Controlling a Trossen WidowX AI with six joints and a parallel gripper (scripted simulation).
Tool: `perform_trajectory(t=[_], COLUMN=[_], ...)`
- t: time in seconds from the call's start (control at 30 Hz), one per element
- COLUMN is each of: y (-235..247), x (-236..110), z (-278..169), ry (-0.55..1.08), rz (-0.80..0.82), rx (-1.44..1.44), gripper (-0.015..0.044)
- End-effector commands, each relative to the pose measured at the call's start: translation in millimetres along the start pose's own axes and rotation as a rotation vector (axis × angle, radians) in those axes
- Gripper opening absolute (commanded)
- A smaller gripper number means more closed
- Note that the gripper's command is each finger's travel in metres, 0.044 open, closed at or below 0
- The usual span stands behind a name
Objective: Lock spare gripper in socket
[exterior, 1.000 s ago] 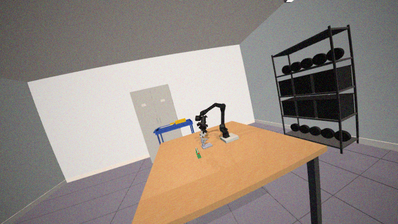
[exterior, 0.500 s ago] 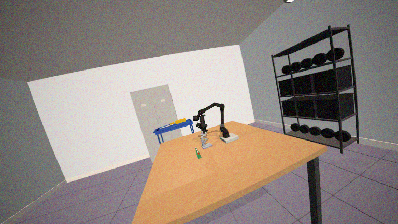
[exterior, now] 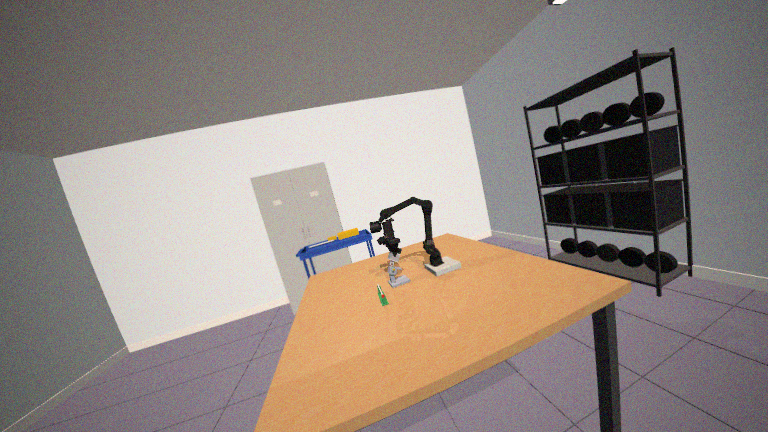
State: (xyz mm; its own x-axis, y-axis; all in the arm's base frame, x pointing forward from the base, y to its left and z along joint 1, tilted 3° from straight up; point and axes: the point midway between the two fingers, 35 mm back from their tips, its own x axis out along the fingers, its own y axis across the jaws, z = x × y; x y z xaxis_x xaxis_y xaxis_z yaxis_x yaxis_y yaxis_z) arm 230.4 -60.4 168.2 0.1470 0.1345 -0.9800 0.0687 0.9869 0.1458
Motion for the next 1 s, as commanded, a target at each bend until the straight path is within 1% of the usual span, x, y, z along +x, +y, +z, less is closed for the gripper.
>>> perform_trajectory(t=[0.0, 0.77, 0.97], y=[7.3, 42.8, 42.9], x=[-6.0, -29.2, -27.2], z=[2.7, -3.2, -1.0], ry=[0.016, 0.149, 0.151], rz=[-0.028, -0.238, -0.22], rx=[-0.005, -0.029, -0.022], gripper=[0.0, 0.0, 0.0])
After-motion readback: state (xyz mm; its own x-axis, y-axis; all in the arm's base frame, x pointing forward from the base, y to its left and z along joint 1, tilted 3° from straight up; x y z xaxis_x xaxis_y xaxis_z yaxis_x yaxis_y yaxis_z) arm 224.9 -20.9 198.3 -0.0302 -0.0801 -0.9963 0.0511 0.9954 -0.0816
